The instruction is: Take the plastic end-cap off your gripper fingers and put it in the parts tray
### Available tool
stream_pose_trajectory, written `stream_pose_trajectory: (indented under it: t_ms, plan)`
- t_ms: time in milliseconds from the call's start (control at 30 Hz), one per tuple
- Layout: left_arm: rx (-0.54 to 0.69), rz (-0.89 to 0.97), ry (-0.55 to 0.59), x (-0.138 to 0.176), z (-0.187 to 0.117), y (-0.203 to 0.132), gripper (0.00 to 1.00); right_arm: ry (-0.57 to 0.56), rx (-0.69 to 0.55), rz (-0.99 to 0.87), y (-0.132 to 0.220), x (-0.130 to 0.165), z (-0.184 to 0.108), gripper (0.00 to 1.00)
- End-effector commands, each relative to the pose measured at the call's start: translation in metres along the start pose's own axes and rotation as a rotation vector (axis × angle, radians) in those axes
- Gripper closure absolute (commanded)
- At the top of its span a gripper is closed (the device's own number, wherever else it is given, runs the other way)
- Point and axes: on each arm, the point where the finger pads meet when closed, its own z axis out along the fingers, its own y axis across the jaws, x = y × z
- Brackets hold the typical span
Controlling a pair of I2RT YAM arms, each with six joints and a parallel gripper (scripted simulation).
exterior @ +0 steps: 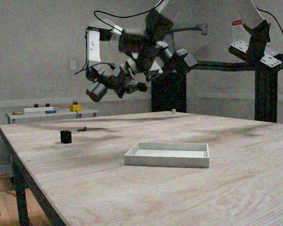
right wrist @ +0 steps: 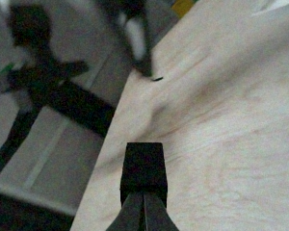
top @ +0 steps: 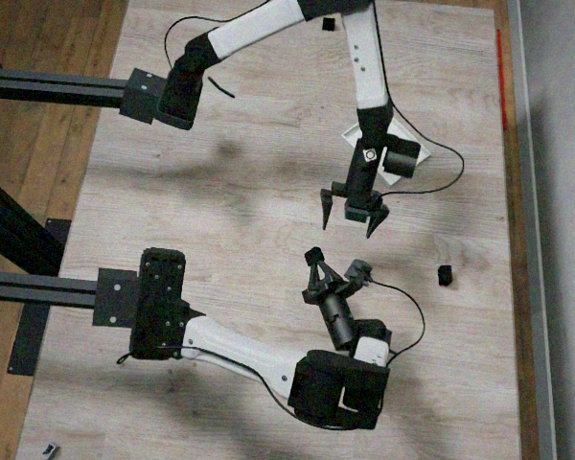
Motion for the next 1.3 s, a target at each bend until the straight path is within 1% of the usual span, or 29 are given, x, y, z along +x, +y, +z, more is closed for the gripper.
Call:
stream_pose_trajectory:
  t_ms: [0, 33, 133, 200, 300, 400, 500, 533, 600, 633, 800, 933, 1067, 1267]
  plan:
    - [0.083, 0.178, -0.188, -0.020, 0.002, 0.001, 0.00, -0.079, 0.164, 0.064, -0.024, -0.017, -0.006, 1.00]
    - [0.083, 0.178, -0.188, -0.020, 0.002, 0.001, 0.00, -0.079, 0.164, 0.064, -0.024, -0.017, -0.006, 1.00]
    - [0.105, 0.238, -0.295, -0.016, 0.010, -0.003, 0.00, -0.159, 0.227, 0.157, -0.037, -0.018, -0.007, 1.00]
    - [0.087, 0.259, -0.346, -0.013, 0.015, 0.001, 0.00, -0.209, 0.255, 0.216, -0.042, -0.018, -0.008, 1.00]
    - [0.107, 0.256, -0.401, -0.008, 0.026, -0.013, 0.00, -0.284, 0.284, 0.296, -0.046, -0.018, -0.009, 1.00]
    - [0.138, 0.249, -0.427, -0.003, 0.032, -0.024, 0.00, -0.360, 0.300, 0.373, -0.048, -0.020, -0.009, 1.00]
    - [0.133, 0.244, -0.424, 0.000, 0.033, -0.021, 0.00, -0.433, 0.314, 0.449, -0.049, -0.018, -0.013, 1.00]
    - [0.143, 0.235, -0.418, 0.002, 0.035, -0.024, 0.00, -0.454, 0.317, 0.472, -0.049, -0.018, -0.014, 1.00]
    - [0.143, 0.235, -0.418, 0.002, 0.035, -0.024, 0.00, -0.454, 0.317, 0.472, -0.049, -0.018, -0.014, 1.00]
    - [0.131, 0.242, -0.418, 0.000, 0.031, -0.020, 0.00, -0.473, 0.315, 0.489, -0.047, -0.018, -0.013, 1.00]
    - [0.127, 0.240, -0.417, 0.001, 0.029, -0.019, 0.00, -0.568, 0.310, 0.584, -0.042, -0.015, -0.019, 1.00]
    - [0.126, 0.244, -0.417, 0.000, 0.030, -0.018, 0.00, -0.622, 0.290, 0.642, -0.035, -0.015, -0.020, 1.00]
    - [0.122, 0.246, -0.417, 0.000, 0.030, -0.018, 0.00, -0.657, 0.276, 0.684, -0.029, -0.013, -0.020, 1.00]
    - [0.123, 0.245, -0.417, 0.000, 0.030, -0.018, 0.00, -0.674, 0.268, 0.709, -0.025, -0.010, -0.020, 1.00]
